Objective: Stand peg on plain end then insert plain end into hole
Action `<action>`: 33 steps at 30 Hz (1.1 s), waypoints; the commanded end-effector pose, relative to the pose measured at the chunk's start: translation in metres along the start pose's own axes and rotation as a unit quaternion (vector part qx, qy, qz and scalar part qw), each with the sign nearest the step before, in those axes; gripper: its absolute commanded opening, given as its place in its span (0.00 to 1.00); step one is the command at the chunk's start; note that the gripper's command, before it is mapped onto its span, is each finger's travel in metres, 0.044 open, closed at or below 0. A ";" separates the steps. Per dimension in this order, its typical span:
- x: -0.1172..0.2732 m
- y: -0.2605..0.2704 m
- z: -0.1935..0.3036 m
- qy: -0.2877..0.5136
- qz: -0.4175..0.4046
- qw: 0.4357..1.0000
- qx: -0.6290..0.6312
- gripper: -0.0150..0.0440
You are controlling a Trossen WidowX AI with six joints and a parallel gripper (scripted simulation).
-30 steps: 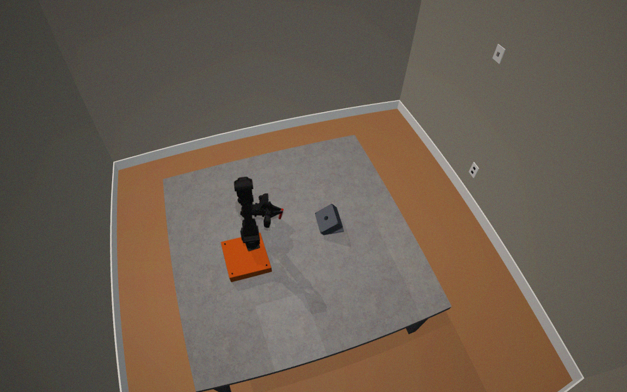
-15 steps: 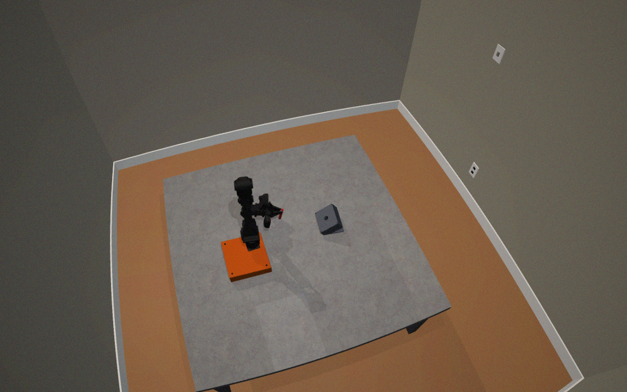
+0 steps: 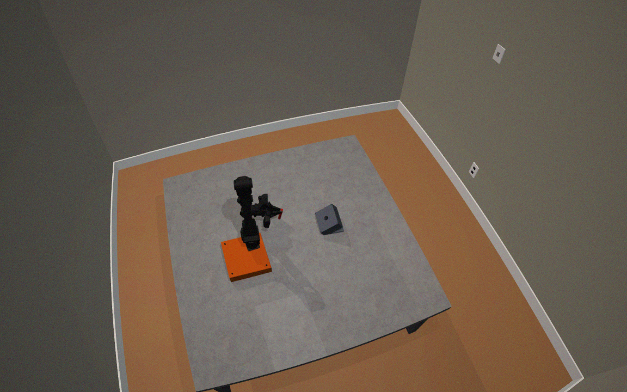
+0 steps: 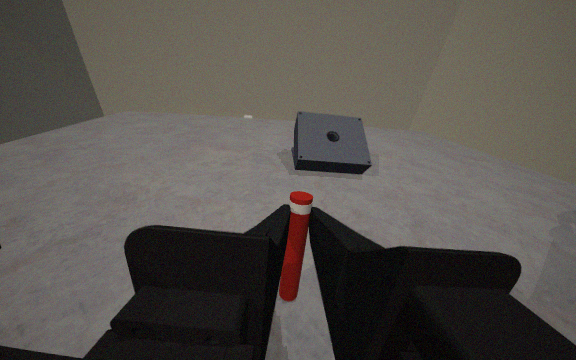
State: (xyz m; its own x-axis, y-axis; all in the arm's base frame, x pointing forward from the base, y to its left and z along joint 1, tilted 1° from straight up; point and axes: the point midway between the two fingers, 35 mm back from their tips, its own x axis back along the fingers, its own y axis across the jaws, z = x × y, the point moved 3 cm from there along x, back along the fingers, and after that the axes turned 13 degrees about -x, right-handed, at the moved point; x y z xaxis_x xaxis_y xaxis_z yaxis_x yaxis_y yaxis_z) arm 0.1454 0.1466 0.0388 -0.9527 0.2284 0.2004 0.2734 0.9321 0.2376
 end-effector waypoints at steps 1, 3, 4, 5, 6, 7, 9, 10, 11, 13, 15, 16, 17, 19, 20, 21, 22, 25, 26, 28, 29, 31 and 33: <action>0.001 0.000 0.002 0.000 0.000 1.000 0.000 0.34; 0.001 -0.001 0.002 0.000 0.000 1.000 0.000 0.34; 0.002 -0.001 0.003 0.000 0.000 1.000 0.000 0.34; 0.002 -0.001 0.003 -0.001 0.000 1.000 0.000 0.34; 0.002 -0.001 0.003 -0.001 -0.001 1.000 0.000 0.34; 0.002 -0.001 0.003 -0.001 -0.001 1.000 0.000 0.34; 0.003 -0.001 0.003 -0.002 -0.001 1.000 0.000 0.34; 0.003 -0.001 0.004 -0.003 -0.002 1.000 0.000 0.34; 0.003 -0.001 0.004 -0.003 -0.002 1.000 0.001 0.34; 0.003 -0.001 0.004 -0.005 -0.003 1.000 0.001 0.34; 0.004 -0.001 0.004 -0.006 -0.003 1.000 0.001 0.34; 0.004 -0.001 0.004 -0.006 -0.004 1.000 0.001 0.34; 0.004 -0.001 0.004 -0.007 -0.004 1.000 0.001 0.34; 0.004 -0.001 0.005 -0.008 -0.005 1.000 0.002 0.34; 0.005 -0.001 0.005 -0.008 -0.005 1.000 0.002 0.34; 0.005 -0.001 0.005 -0.009 -0.005 1.000 0.002 0.34; 0.005 -0.001 0.005 -0.010 -0.006 1.000 0.002 0.34; 0.005 -0.001 0.005 -0.011 -0.007 1.000 0.003 0.34; 0.006 -0.001 0.005 -0.012 -0.007 1.000 0.003 0.34; 0.006 -0.001 0.006 -0.013 -0.008 1.000 0.004 0.34; 0.006 -0.001 0.006 -0.013 -0.008 1.000 0.004 0.34; 0.006 -0.002 0.006 -0.014 -0.009 1.000 0.004 0.34; 0.007 -0.002 0.006 -0.015 -0.010 1.000 0.005 0.34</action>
State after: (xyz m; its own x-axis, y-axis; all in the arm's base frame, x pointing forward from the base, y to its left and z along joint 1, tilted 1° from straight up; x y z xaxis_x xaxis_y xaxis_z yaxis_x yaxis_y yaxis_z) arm 0.1388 0.1482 0.0360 -0.9621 0.2178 0.1643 0.2522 0.9396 0.2315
